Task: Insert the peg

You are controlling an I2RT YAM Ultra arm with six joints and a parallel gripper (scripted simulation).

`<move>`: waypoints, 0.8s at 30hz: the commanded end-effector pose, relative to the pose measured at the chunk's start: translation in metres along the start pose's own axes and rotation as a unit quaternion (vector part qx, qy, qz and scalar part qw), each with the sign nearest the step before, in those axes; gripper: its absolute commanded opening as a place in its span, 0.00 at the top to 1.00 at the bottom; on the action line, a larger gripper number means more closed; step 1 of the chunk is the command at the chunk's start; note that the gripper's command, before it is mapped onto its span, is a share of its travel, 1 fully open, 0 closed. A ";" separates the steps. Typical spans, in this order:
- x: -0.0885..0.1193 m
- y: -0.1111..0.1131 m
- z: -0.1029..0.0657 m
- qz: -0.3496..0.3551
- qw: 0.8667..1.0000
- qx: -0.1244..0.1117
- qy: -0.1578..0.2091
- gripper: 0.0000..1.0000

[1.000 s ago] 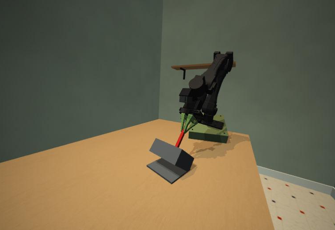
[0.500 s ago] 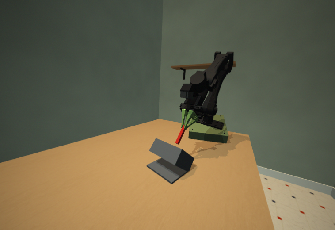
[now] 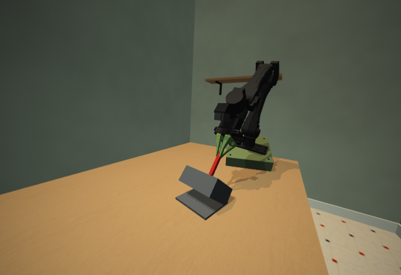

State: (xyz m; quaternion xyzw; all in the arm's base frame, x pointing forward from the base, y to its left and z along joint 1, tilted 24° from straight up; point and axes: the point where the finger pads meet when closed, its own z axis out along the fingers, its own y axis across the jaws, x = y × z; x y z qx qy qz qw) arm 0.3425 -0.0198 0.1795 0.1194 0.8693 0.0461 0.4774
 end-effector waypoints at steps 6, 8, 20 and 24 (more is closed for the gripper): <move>-0.021 0.002 -0.006 0.002 1.000 -0.003 -0.022 1.00; -0.022 0.002 -0.007 0.002 1.000 -0.003 -0.022 1.00; -0.017 0.001 -0.009 0.002 1.000 -0.003 -0.022 1.00; -0.015 0.001 -0.010 0.002 1.000 -0.003 -0.022 1.00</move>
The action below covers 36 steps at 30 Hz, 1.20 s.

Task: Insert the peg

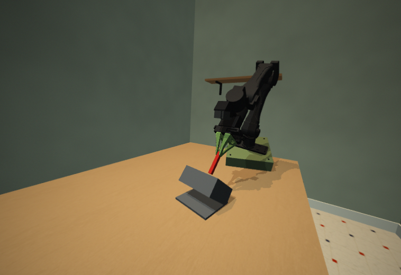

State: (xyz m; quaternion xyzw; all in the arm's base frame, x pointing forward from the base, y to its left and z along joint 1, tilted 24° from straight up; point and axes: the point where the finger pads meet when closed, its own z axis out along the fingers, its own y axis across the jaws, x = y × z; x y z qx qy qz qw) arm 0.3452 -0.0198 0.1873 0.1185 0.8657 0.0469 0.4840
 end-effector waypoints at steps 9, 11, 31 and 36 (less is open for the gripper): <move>-0.006 -0.002 0.001 0.002 1.000 -0.001 -0.014 1.00; -0.007 -0.001 0.001 0.002 1.000 -0.001 -0.014 1.00; 0.001 -0.001 -0.016 0.002 1.000 -0.001 -0.014 1.00; 0.006 -0.002 -0.019 0.002 1.000 -0.001 -0.014 1.00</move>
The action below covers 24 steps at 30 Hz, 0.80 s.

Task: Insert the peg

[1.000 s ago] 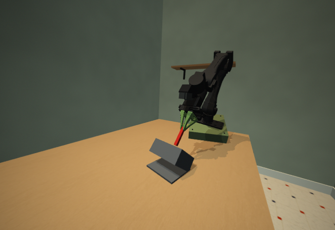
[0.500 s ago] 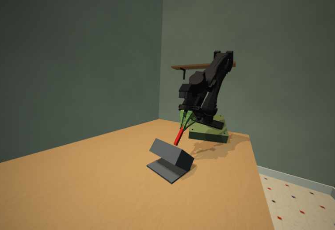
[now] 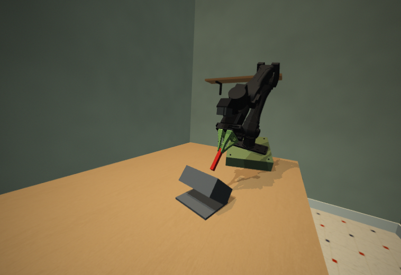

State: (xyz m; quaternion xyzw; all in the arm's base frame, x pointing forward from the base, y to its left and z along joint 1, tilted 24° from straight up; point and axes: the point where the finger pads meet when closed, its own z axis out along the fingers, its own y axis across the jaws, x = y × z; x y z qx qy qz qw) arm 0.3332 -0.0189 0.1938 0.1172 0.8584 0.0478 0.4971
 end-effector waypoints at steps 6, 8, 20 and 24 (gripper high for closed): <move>0.006 -0.003 -0.009 0.002 1.000 0.003 0.001 1.00; 0.006 -0.004 -0.010 0.002 1.000 0.003 0.001 1.00; 0.010 -0.006 -0.010 0.002 1.000 0.003 0.001 1.00; 0.009 -0.006 -0.006 0.002 1.000 0.003 0.001 1.00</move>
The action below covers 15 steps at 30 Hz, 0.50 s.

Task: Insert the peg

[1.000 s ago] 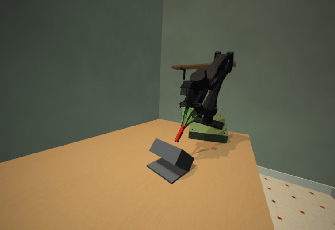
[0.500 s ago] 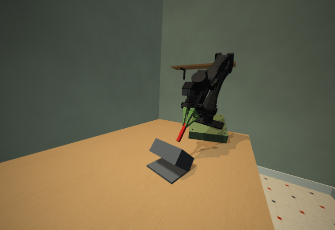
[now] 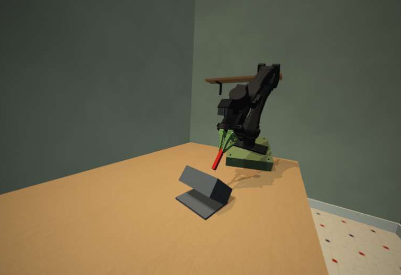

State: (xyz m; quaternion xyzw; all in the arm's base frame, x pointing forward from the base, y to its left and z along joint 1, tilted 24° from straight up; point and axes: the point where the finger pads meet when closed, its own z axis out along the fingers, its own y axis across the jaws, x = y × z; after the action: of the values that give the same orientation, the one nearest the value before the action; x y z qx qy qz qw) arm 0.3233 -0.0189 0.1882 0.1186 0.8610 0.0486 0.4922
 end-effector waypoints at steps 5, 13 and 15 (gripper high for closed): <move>-0.002 -0.003 0.004 0.001 1.000 0.002 -0.005 1.00; -0.002 -0.003 0.014 0.001 1.000 0.002 -0.005 1.00; -0.004 -0.003 0.016 0.001 1.000 0.002 -0.005 1.00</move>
State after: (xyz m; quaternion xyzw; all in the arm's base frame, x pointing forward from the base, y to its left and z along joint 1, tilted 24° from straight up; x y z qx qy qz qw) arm 0.3335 -0.0196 0.1826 0.1185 0.8616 0.0489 0.4912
